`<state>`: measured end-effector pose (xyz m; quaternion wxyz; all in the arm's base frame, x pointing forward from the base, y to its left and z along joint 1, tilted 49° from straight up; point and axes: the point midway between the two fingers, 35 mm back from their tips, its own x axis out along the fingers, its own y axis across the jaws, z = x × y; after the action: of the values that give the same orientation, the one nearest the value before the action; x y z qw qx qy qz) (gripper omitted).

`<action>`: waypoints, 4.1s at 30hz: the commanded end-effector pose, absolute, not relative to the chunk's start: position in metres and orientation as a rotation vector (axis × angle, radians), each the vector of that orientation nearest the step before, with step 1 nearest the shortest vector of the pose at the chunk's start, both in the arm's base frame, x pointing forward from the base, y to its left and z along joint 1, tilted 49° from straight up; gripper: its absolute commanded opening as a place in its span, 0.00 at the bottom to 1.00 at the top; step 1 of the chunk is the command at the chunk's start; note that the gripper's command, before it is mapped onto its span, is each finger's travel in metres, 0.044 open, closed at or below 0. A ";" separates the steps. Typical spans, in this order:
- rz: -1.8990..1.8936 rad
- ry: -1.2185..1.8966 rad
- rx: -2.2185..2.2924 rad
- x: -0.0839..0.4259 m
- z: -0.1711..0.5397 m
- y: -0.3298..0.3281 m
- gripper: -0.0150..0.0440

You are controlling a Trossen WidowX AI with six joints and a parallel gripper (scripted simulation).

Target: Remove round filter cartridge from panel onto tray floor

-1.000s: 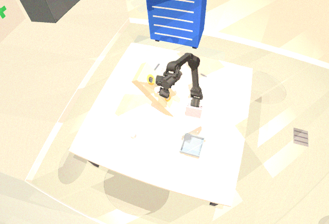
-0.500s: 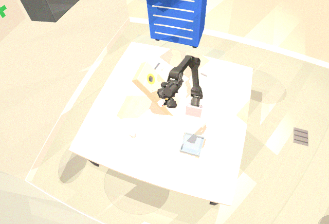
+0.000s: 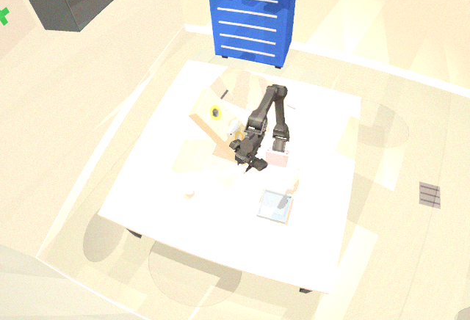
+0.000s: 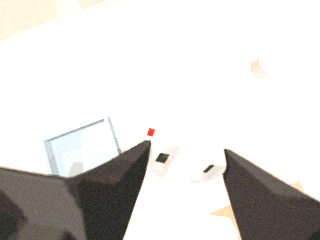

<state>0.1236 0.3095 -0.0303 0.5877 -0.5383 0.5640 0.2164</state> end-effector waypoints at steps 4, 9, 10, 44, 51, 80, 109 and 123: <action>0.569 1.323 -1.270 0.112 -0.042 0.311 0.25; 0.683 1.346 -1.310 0.081 -0.069 0.305 0.25; 0.706 1.350 -1.318 0.074 -0.074 0.304 0.25; 1.201 1.432 -1.489 -0.043 -0.180 0.203 0.25; 1.201 1.432 -1.490 -0.042 -0.204 0.173 0.25; 1.191 1.436 -1.505 -0.042 -0.154 0.224 1.00; 1.193 1.439 -1.498 -0.043 -0.165 0.216 1.00; 1.193 1.439 -1.498 -0.043 -0.165 0.216 1.00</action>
<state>-0.0429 0.2167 -0.1643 0.3646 -0.5822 0.5588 0.4646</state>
